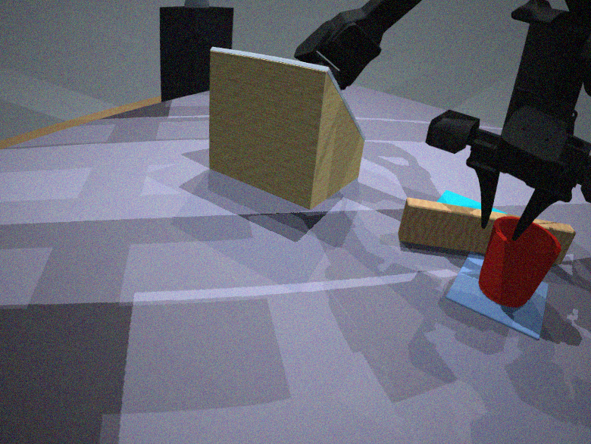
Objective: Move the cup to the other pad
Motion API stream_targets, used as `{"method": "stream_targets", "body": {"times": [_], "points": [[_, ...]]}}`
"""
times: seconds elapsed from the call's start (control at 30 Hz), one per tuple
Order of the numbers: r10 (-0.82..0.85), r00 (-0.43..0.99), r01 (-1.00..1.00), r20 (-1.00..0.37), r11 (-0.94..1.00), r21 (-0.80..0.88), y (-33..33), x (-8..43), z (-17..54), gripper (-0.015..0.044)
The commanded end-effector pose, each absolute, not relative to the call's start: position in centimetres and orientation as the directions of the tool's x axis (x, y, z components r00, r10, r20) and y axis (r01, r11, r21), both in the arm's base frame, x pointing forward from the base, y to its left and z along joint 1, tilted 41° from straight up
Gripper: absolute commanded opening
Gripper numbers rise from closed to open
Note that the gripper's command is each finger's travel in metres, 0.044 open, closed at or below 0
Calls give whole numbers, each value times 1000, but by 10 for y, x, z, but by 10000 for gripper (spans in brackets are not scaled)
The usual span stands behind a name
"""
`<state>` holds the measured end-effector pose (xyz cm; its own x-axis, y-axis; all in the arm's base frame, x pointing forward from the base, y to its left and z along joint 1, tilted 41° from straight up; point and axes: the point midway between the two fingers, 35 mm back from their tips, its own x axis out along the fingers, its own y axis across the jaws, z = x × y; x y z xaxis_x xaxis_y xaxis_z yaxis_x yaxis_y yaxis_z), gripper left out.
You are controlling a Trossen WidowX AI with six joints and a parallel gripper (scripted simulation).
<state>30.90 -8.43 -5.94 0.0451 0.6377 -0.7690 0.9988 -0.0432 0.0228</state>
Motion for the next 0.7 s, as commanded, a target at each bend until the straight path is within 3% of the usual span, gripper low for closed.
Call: {"method": "stream_targets", "body": {"times": [0.0, 0.67], "points": [[646, 39, 999, -762, -45, 13, -78, 307, -66, 148], [648, 39, 999, -761, -45, 13, -64, 307, -81, 148]]}}
